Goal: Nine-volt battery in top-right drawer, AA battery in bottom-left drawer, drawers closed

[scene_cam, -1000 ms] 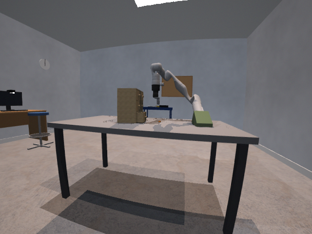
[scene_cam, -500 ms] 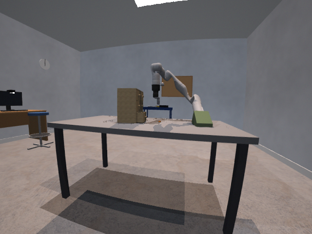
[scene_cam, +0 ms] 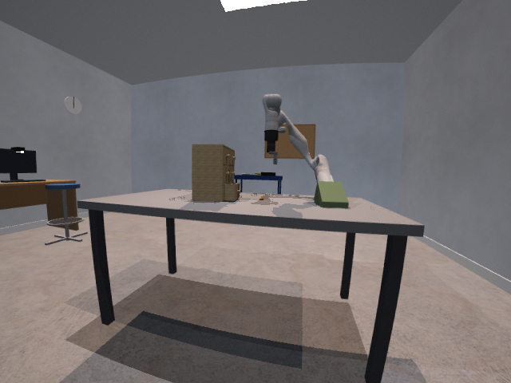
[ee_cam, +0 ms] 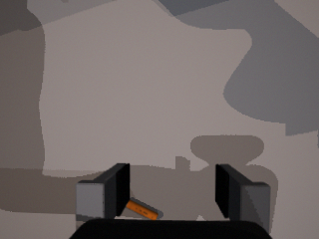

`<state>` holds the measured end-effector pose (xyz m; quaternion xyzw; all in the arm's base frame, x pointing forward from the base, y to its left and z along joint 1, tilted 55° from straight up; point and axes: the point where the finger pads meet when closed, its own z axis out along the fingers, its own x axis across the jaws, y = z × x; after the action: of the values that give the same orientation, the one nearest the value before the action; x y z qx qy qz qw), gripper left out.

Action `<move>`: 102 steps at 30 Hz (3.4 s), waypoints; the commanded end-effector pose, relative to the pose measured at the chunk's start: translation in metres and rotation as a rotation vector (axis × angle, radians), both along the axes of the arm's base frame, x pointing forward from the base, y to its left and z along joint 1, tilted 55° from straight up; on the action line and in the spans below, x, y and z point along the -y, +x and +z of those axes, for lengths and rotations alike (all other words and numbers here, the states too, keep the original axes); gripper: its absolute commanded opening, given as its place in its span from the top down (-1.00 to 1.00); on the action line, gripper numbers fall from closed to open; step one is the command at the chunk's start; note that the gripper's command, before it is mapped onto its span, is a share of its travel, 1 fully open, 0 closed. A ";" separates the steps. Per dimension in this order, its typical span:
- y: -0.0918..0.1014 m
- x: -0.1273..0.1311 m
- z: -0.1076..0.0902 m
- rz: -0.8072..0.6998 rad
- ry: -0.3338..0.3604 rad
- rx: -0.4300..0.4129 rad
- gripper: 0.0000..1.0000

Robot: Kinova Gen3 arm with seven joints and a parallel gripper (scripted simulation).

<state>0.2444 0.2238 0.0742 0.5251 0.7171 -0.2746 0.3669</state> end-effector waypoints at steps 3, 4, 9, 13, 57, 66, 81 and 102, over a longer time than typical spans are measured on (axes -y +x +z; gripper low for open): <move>0.000 -0.001 0.000 0.005 0.002 0.002 -1.00; 0.000 -0.001 0.000 0.005 0.002 0.002 -1.00; 0.000 -0.001 0.000 0.011 0.003 0.006 -1.00; 0.001 0.000 -0.001 0.018 0.004 0.011 -1.00; 0.027 0.016 -0.017 0.301 0.067 0.203 -1.00; 0.035 0.021 -0.023 0.393 0.087 0.265 -1.00; 0.046 0.028 -0.030 0.516 0.114 0.348 -1.00; 0.059 0.036 -0.038 0.656 0.145 0.444 -1.00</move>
<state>0.3056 0.1893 0.0382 0.3465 0.7652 0.0302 0.5418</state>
